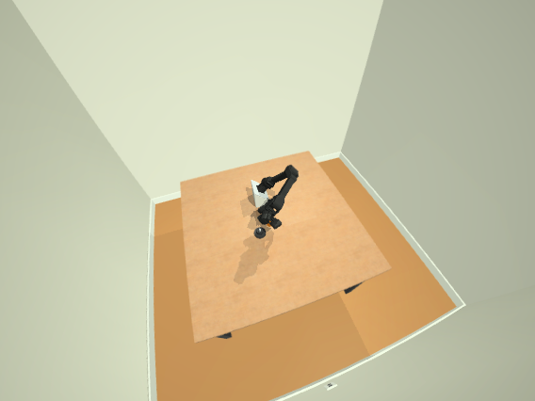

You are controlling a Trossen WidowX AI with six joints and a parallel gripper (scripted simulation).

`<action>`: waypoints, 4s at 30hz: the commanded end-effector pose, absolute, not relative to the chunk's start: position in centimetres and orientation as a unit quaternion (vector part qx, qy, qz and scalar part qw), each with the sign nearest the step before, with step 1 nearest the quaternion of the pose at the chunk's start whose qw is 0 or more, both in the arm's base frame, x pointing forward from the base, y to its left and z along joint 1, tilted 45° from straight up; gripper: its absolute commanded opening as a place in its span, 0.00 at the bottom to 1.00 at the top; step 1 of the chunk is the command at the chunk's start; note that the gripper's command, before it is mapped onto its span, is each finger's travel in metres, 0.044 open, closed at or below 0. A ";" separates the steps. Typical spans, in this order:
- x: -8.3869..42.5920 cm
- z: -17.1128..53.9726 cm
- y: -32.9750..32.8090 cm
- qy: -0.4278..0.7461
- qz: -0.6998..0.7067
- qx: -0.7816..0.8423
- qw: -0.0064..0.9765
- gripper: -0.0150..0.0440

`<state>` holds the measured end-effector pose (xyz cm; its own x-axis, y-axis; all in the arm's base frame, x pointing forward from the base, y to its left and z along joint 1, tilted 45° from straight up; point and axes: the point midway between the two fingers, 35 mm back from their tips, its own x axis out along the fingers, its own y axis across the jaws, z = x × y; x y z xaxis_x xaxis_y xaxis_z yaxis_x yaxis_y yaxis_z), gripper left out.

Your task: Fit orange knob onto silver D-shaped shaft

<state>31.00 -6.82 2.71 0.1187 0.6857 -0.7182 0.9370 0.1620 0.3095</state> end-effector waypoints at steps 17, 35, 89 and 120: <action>30.3 -3.3 -10.0 0.645 -0.154 0.627 0.408 0.25; 30.4 -5.9 -8.5 0.645 -0.155 0.628 0.406 0.25; 30.3 -5.9 -8.6 0.658 -0.085 0.582 0.471 0.25; 30.3 -5.9 -8.6 0.663 -0.016 0.529 0.529 0.25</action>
<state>30.30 -8.61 -5.82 0.1190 0.6865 -0.7173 0.7371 0.4230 0.5271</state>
